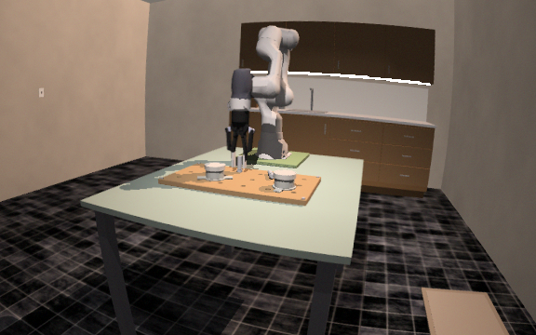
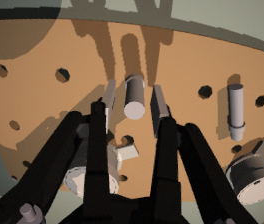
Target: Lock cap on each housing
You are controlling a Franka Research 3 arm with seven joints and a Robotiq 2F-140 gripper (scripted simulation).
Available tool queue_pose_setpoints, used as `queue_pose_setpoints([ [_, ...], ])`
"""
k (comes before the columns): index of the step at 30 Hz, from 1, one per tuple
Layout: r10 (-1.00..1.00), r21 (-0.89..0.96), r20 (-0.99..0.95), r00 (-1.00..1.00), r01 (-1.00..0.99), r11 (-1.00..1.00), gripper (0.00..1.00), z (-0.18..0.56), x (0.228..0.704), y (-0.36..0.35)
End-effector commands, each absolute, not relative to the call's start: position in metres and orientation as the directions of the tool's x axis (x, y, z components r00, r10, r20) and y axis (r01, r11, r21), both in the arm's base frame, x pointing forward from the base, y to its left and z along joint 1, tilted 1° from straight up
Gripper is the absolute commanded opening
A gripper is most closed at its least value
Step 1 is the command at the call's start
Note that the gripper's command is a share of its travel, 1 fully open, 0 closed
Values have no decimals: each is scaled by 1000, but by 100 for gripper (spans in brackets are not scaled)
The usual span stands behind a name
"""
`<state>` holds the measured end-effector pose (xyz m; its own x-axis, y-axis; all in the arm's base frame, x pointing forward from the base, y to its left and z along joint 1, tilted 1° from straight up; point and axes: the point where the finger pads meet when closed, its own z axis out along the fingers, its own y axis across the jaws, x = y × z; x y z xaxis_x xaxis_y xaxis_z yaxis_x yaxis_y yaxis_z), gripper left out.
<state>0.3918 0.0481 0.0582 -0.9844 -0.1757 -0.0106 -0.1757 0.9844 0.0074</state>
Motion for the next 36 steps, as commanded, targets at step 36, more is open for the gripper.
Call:
queue_pose_setpoints([
  [36, -171, 8, -10, -985, -172, 985, 36, 116, 391, 47],
])
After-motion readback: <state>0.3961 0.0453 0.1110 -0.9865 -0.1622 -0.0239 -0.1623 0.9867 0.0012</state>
